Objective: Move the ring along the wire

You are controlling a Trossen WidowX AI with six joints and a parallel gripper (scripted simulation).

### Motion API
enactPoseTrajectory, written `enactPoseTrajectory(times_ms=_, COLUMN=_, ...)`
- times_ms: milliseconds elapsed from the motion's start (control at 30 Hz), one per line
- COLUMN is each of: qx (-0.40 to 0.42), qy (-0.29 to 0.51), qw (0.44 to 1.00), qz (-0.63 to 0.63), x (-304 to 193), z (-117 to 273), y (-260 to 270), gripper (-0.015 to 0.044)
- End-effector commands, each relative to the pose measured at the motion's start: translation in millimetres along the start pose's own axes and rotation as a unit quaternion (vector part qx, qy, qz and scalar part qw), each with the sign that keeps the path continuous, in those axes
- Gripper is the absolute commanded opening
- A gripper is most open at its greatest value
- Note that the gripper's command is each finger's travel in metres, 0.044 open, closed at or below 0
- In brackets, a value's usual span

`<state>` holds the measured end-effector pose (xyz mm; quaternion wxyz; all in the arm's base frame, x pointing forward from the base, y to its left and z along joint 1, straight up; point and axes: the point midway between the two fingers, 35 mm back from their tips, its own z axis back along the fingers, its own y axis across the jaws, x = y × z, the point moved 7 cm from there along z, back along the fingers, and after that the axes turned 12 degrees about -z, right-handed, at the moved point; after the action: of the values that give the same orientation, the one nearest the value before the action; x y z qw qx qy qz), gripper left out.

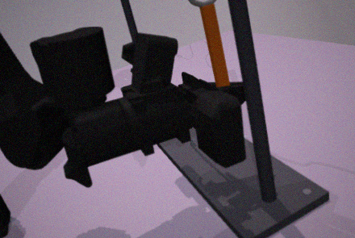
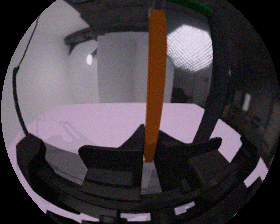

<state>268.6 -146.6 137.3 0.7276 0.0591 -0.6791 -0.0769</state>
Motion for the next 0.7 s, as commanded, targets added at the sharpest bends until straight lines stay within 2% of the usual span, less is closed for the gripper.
enactPoseTrajectory(times_ms=0, qx=0.0, qy=0.0, qw=1.0, qz=0.0, x=0, z=0, y=0, gripper=-0.015)
enactPoseTrajectory(times_ms=667, qx=-0.002, qy=-0.001, qw=1.0, qz=-0.001, x=10, z=1, y=4, gripper=-0.015)
